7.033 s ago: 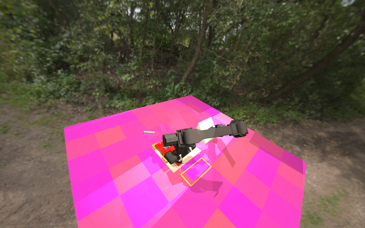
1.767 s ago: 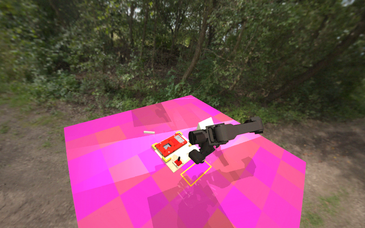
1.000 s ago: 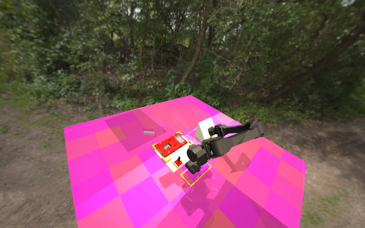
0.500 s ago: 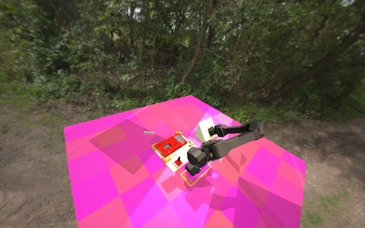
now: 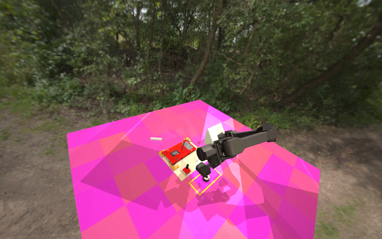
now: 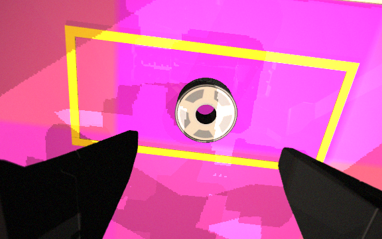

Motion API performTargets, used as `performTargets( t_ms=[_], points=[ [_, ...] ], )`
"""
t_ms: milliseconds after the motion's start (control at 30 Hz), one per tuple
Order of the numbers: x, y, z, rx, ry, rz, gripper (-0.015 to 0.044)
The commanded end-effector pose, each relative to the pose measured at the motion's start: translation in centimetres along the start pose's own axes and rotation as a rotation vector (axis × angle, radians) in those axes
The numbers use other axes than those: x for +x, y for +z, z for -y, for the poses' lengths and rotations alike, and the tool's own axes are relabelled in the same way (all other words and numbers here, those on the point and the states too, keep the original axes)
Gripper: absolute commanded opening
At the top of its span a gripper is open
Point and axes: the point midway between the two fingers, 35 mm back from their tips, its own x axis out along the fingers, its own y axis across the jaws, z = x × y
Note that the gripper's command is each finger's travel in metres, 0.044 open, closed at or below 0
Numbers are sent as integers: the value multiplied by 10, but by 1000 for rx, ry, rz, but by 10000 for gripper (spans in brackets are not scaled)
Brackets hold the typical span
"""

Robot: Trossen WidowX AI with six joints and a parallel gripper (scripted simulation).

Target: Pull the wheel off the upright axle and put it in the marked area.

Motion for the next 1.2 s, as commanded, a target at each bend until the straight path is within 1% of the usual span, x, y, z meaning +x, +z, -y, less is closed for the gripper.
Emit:
performTargets(
  t_ms=[0, 33, 67, 133, 200, 1167],
  points=[
    [-19, 18, 26, 14, -6, 13, 405],
    [-27, 23, 38, 14, -7, 15, 431],
    [-35, 28, 50, 14, -9, 15, 440],
    [-48, 34, 72, 13, -11, 8, 440],
    [-52, 36, 81, 12, -12, 4, 440],
    [-52, 36, 81, 12, -12, 4, 440]
  ],
)
